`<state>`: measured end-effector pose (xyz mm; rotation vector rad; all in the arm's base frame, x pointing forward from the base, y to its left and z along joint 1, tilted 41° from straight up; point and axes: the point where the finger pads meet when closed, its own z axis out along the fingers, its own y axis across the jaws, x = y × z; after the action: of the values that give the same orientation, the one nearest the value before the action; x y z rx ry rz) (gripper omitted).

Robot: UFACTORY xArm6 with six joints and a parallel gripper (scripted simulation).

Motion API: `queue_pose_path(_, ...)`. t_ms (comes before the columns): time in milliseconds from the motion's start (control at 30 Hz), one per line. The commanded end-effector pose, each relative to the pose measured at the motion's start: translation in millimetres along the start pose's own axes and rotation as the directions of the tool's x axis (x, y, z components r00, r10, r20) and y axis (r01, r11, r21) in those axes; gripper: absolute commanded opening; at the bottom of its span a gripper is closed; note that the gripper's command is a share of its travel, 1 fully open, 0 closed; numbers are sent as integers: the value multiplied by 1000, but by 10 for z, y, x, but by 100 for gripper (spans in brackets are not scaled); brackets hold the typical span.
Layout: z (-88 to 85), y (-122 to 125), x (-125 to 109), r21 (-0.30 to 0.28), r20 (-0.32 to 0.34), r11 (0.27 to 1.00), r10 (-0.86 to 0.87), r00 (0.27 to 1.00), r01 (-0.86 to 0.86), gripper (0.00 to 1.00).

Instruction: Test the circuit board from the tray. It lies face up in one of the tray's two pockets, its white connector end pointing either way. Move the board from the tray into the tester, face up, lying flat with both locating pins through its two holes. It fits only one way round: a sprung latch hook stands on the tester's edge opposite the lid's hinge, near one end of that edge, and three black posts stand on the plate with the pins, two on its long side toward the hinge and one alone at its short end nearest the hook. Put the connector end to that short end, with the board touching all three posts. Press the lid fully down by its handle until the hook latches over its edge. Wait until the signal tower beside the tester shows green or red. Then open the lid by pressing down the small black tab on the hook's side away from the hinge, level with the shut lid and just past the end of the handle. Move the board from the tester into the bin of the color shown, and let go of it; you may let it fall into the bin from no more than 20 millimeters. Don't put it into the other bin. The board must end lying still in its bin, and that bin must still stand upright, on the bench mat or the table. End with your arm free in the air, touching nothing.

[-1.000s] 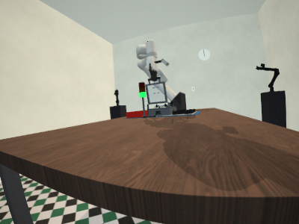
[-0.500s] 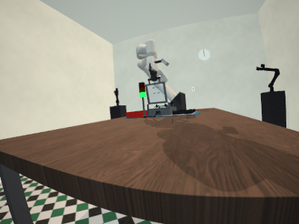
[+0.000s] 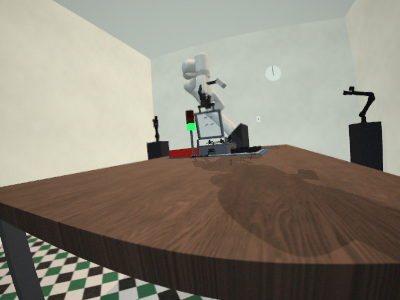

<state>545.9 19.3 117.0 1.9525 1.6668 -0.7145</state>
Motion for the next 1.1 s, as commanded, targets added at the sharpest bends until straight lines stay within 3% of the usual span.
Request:
queue_pose_path(0, -20, 8, 0, -4, -2, 1000, 1, 1000, -1, 51)
queue_pose_path(867, -22, 8, 0, -4, -2, 1000, 1, 1000, -1, 51)
queue_pose_path(1067, -115, 7, 0, -4, -2, 1000, 1, 1000, -1, 51)
